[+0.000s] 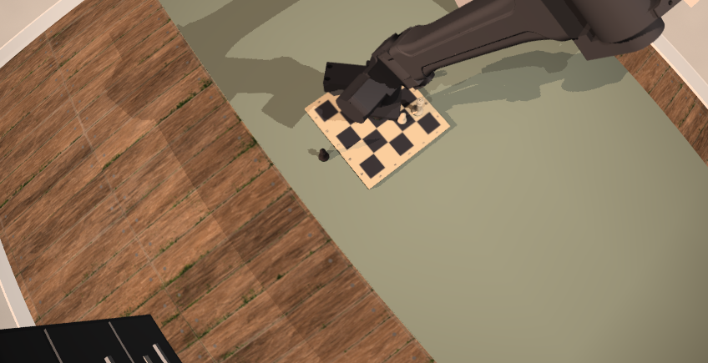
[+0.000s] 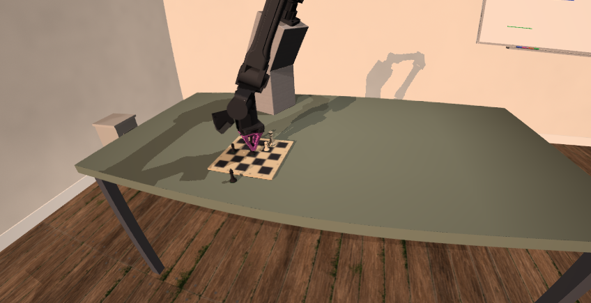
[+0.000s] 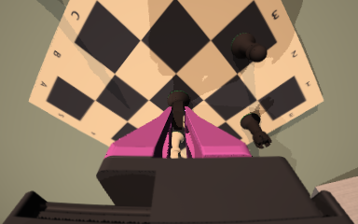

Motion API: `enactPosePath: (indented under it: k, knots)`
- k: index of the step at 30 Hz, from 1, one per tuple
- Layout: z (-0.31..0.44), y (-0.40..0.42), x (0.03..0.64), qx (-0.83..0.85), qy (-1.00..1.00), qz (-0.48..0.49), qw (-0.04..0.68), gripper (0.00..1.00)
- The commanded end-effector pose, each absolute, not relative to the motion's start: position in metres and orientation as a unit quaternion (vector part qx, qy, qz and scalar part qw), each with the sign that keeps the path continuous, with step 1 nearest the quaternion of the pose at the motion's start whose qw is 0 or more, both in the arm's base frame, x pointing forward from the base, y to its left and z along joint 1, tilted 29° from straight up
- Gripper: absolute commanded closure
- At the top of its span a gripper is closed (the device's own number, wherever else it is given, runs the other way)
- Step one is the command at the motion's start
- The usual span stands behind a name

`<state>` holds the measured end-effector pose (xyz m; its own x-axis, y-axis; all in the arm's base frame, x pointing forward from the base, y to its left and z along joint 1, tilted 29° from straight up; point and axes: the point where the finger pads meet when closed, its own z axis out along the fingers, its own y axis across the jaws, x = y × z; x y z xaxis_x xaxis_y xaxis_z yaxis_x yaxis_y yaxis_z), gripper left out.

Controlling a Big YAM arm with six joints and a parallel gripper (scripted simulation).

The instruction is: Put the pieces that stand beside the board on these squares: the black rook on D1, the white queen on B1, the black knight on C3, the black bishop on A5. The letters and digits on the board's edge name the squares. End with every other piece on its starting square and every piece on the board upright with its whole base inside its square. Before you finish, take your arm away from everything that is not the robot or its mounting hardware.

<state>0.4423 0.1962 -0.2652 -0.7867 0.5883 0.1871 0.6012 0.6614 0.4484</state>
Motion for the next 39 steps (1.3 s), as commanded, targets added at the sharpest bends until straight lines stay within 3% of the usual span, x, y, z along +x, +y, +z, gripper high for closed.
enactPosePath:
  k: [1,2,3,5,6,10,11,27,39]
  knots:
    - [-0.259,0.2,0.451,-0.324,-0.911,-0.257,0.003,0.86]
    - [-0.259,0.2,0.451,-0.324,-0.911,-0.257,0.003,0.86]
    - [-0.259,0.2,0.451,-0.324,-0.911,-0.257,0.003,0.79]
    - [-0.259,0.2,0.451,-0.324,-0.911,-0.257,0.003,0.79]
    - [-0.259,0.2,0.451,-0.324,-0.911,-0.257,0.003,0.72]
    - [-0.259,0.2,0.451,-0.324,-0.911,-0.257,0.003,0.72]
    - [-0.259,0.2,0.451,-0.324,-0.911,-0.257,0.003,0.65]
    - [-0.249,0.185,0.45,-0.33,-0.909,-0.254,0.003,0.65]
    - [-0.199,0.16,0.442,-0.329,-0.909,-0.255,0.002,0.65]
